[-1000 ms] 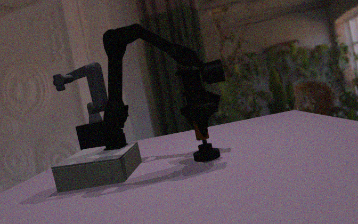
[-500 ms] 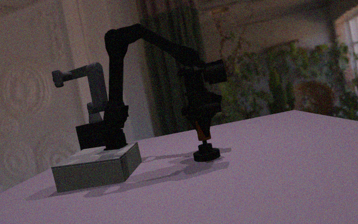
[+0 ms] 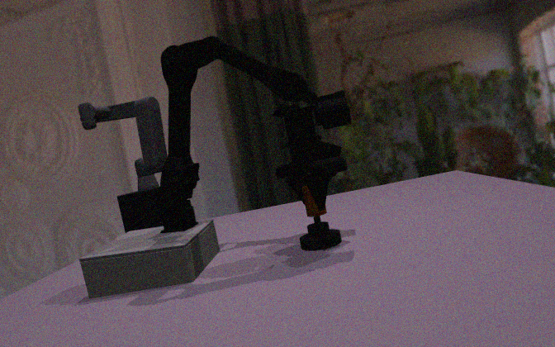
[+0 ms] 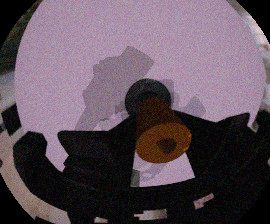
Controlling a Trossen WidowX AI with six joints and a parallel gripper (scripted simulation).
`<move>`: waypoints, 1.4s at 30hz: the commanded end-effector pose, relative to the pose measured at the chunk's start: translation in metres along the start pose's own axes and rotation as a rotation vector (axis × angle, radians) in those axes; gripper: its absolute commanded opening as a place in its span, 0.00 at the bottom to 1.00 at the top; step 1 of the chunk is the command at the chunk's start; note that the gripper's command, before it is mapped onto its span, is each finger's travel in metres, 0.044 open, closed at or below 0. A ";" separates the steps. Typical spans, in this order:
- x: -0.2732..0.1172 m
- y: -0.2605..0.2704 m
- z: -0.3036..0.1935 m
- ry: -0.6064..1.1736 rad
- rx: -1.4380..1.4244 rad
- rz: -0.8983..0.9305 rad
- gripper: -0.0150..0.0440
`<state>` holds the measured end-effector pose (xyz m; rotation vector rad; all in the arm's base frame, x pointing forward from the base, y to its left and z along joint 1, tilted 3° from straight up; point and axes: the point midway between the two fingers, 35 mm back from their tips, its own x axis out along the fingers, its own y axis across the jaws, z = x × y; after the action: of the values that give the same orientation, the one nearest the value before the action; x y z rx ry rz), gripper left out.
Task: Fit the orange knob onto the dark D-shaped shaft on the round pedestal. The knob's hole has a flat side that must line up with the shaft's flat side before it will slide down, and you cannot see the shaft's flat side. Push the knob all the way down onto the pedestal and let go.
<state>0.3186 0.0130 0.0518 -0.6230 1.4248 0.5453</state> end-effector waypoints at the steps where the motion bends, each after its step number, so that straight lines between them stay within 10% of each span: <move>1: -0.001 0.001 -0.001 -0.005 -0.077 0.000 0.25; 42: 0.005 0.003 -0.003 -0.005 -0.060 0.000 0.25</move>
<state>0.3149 0.0129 0.0466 -0.6847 1.4049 0.6003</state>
